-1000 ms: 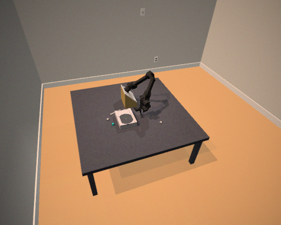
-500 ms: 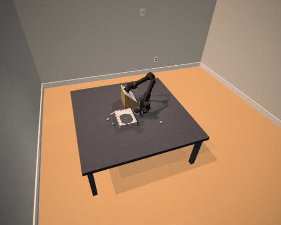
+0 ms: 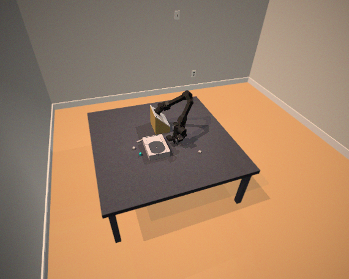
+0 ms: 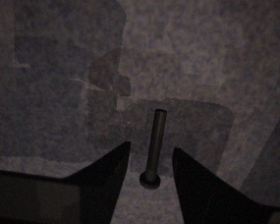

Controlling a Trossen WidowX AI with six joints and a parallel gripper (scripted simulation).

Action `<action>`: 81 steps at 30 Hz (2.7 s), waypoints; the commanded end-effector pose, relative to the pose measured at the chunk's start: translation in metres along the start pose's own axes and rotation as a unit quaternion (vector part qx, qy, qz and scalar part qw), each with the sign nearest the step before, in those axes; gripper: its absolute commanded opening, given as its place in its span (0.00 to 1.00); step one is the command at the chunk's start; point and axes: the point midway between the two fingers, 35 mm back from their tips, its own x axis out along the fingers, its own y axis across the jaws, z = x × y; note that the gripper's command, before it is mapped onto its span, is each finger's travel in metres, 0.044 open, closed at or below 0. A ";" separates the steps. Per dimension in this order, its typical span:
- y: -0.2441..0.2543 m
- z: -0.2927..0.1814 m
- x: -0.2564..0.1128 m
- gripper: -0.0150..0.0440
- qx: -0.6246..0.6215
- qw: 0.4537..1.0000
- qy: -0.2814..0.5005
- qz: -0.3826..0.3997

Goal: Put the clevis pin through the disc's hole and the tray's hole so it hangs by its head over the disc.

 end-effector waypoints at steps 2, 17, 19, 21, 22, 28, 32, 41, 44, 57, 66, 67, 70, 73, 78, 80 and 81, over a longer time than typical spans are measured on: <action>-0.001 -0.001 0.001 0.53 0.002 1.000 0.001 -0.002; -0.001 -0.001 0.001 0.25 0.002 1.000 0.001 -0.002; -0.001 -0.001 0.001 0.25 0.002 1.000 0.001 -0.002; -0.001 0.000 0.000 0.25 0.002 1.000 0.001 -0.002; -0.001 0.000 -0.001 0.25 0.002 1.000 0.001 -0.002; -0.001 0.001 -0.021 0.25 0.001 1.000 -0.001 -0.002; -0.001 0.001 -0.035 0.25 0.001 1.000 -0.001 -0.003; -0.001 0.001 -0.066 0.25 0.001 1.000 -0.001 -0.003; -0.001 0.001 -0.070 0.25 0.001 1.000 -0.001 -0.003; -0.006 0.002 -0.064 0.25 -0.007 1.000 0.001 -0.003; -0.005 0.002 -0.050 0.25 -0.012 1.000 0.001 -0.003; -0.005 0.002 -0.048 0.25 -0.013 1.000 0.001 -0.003; -0.005 0.002 -0.043 0.25 -0.013 1.000 0.001 -0.003; -0.006 0.001 -0.038 0.25 -0.013 1.000 0.001 -0.003; -0.006 0.001 -0.030 0.25 -0.013 1.000 0.001 -0.002; -0.006 0.001 -0.026 0.25 -0.013 1.000 0.001 -0.002; -0.006 0.001 -0.025 0.25 -0.013 1.000 0.001 -0.002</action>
